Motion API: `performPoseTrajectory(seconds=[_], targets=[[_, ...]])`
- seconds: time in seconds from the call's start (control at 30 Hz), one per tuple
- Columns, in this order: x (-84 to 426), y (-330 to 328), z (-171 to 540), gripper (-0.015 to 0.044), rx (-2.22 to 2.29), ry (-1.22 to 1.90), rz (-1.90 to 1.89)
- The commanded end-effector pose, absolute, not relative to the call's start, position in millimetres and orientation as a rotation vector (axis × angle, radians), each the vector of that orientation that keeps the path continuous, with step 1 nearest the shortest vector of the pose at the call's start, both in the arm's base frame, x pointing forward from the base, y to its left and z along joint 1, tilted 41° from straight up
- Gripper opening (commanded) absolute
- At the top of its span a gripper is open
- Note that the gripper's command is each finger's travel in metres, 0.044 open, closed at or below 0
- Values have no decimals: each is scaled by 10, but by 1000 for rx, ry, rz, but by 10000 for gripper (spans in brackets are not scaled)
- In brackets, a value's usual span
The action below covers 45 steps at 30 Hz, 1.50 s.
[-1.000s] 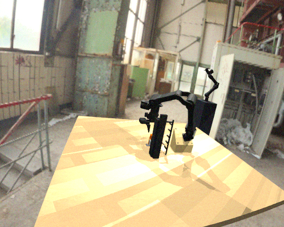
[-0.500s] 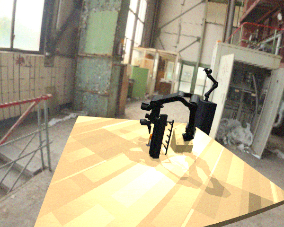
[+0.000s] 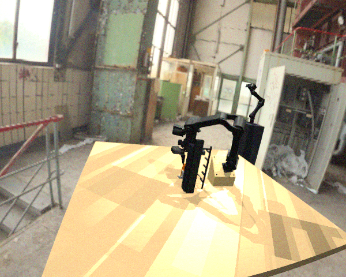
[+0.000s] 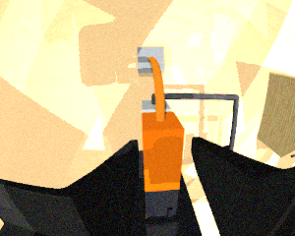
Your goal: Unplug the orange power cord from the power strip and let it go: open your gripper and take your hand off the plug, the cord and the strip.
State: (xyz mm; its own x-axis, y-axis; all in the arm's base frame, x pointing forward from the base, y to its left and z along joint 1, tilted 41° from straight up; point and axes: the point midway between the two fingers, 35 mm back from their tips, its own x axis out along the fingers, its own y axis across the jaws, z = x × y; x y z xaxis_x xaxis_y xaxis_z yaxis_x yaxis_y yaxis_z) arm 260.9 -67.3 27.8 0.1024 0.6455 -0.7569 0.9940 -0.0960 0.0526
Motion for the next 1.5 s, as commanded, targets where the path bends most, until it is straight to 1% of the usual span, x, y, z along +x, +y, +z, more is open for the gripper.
performPoseTrajectory(seconds=[0.0, 0.23, 0.37, 0.63, 1.47], targets=[[2622, -646, 270, 160, 1813, 1594, -771], [2630, -598, 216, 160, 1813, 1594, -771], [2623, -617, 230, 55, 1805, 1597, -774], [2623, -617, 230, 2, 1805, 1597, -774], [2631, -910, 15, 0, 1806, 1592, -776]])
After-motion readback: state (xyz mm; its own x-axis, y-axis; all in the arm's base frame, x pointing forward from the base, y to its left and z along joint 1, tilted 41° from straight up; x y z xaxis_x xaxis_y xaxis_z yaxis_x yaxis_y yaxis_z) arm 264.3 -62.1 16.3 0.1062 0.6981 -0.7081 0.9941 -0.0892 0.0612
